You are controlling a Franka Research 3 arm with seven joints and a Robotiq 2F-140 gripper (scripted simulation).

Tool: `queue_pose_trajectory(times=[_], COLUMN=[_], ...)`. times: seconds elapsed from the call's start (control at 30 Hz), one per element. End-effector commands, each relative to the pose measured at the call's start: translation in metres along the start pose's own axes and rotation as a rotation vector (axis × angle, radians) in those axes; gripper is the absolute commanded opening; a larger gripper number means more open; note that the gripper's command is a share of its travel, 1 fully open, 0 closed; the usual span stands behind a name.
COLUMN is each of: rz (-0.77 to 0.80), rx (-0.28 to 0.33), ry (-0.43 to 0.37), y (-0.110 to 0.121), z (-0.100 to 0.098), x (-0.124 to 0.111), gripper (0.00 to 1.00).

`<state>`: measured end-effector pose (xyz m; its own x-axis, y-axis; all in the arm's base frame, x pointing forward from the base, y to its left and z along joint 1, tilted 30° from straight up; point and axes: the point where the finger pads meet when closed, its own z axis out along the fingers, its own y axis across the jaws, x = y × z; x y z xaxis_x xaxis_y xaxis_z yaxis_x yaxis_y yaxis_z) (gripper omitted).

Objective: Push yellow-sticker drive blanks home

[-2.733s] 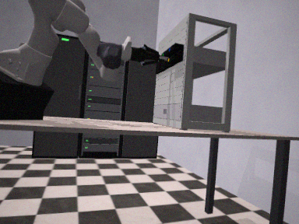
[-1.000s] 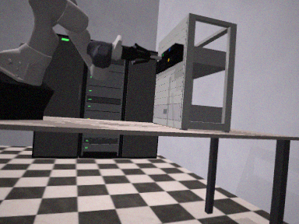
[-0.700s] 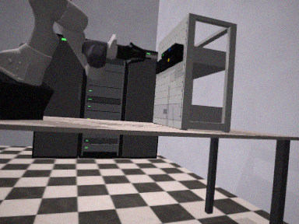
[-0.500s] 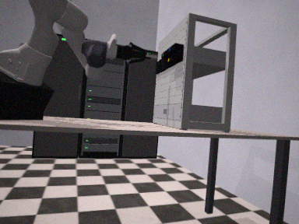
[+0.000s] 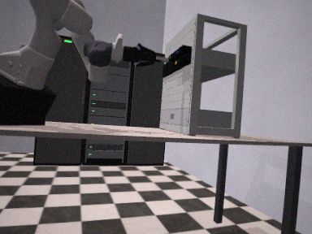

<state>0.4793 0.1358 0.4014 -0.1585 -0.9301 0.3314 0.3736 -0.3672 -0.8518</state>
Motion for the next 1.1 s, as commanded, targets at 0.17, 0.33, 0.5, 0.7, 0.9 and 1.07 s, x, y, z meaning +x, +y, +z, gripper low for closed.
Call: queue_pose_trajectory(times=[0.17, 0.33, 0.5, 0.7, 0.9, 1.07], rz=[0.087, 0.087, 0.087, 0.087, 0.087, 0.087], rx=[0.026, 0.026, 0.026, 0.026, 0.026, 0.026], ry=[-0.058, -0.058, -0.058, -0.058, -0.058, -0.058], y=[0.002, 0.007, 0.008, 0.009, 0.008, 0.007], z=[-0.002, -0.002, -0.002, -0.002, 0.017, 0.037], x=[0.016, 0.029, 0.034, 0.035, 0.033, 0.032], gripper=[0.00, 0.00, 0.00, 0.00, 0.00, 0.00])
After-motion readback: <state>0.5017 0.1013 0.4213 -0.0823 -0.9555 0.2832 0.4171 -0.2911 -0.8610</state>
